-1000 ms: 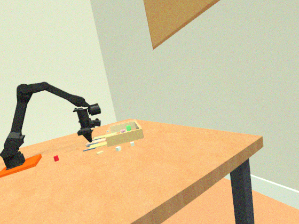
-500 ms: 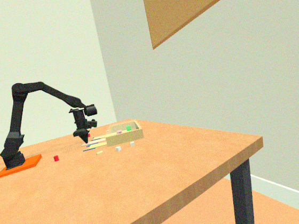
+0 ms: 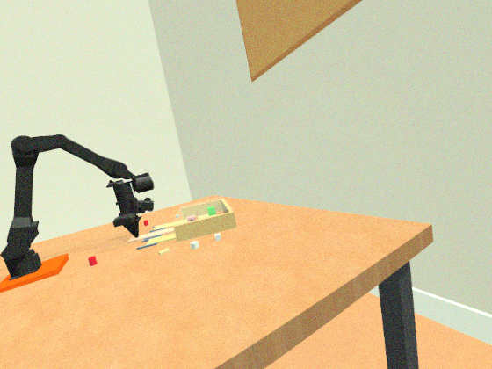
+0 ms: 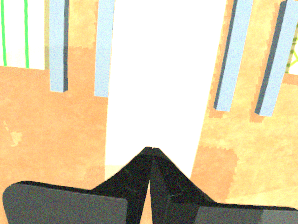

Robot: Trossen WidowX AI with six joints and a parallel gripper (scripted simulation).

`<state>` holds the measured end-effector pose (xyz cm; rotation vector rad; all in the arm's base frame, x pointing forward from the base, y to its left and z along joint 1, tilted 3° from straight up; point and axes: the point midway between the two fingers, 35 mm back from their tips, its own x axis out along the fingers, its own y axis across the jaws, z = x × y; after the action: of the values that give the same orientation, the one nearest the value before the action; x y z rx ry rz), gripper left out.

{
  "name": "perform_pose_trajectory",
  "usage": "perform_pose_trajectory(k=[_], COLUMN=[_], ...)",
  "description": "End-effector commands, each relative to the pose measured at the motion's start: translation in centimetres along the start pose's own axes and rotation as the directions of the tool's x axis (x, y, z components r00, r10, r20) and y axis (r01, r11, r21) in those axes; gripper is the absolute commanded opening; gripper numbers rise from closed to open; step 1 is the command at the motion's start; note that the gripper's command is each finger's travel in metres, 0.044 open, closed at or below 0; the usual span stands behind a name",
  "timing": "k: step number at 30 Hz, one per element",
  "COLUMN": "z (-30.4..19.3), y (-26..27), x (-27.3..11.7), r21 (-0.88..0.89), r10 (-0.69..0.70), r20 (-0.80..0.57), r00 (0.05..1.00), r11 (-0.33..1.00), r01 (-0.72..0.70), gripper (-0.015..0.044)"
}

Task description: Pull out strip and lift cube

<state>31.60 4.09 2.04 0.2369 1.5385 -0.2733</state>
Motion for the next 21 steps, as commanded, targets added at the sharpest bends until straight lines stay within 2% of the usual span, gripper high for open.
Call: perform_pose_trajectory(k=[1, 21], z=[-1.2, -4.2], y=[-0.1, -0.1], x=[0.4, 0.4], r21=[0.003, 0.003], r10=[-0.004, -0.003], r20=[-0.022, -0.025], r00=[1.000, 1.000], r11=[1.000, 1.000], r01=[0.004, 0.004], gripper=[0.0000, 0.0000])
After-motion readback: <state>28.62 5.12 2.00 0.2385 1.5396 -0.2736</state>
